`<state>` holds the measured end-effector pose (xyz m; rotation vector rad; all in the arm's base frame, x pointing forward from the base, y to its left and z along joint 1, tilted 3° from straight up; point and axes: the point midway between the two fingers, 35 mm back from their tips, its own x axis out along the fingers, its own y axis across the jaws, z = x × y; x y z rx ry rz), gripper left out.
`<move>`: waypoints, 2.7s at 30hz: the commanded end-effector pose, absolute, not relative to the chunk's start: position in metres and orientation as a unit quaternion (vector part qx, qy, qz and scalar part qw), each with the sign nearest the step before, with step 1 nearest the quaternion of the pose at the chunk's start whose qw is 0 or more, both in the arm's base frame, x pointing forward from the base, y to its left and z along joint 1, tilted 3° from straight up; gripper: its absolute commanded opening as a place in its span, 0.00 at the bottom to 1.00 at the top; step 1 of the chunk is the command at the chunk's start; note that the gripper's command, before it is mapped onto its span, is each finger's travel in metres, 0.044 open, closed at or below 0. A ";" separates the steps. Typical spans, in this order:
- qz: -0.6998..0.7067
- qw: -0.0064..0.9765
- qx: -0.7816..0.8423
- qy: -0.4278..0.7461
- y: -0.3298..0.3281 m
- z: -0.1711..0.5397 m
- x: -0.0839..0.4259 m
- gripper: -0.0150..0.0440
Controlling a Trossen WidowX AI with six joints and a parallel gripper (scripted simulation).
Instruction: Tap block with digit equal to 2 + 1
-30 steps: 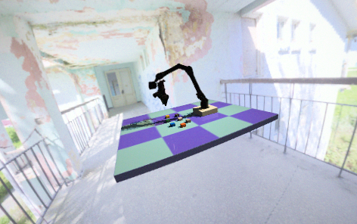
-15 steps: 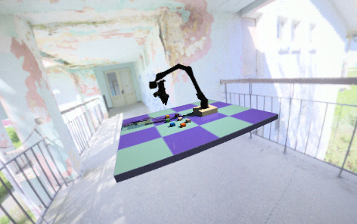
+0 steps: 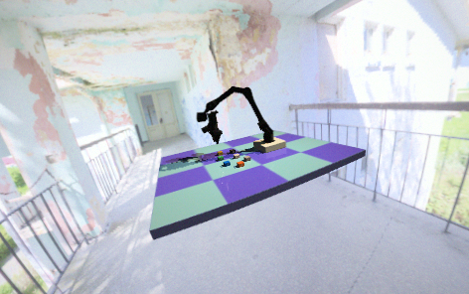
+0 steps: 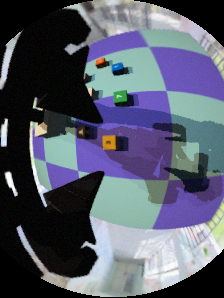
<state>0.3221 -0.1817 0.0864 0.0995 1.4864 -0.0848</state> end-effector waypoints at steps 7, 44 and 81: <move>-0.033 0.725 0.052 0.686 -0.177 0.046 0.318 0.31; -0.033 0.725 0.051 0.686 -0.177 0.032 0.319 0.29; -0.022 0.723 0.064 0.688 0.165 0.137 0.261 0.93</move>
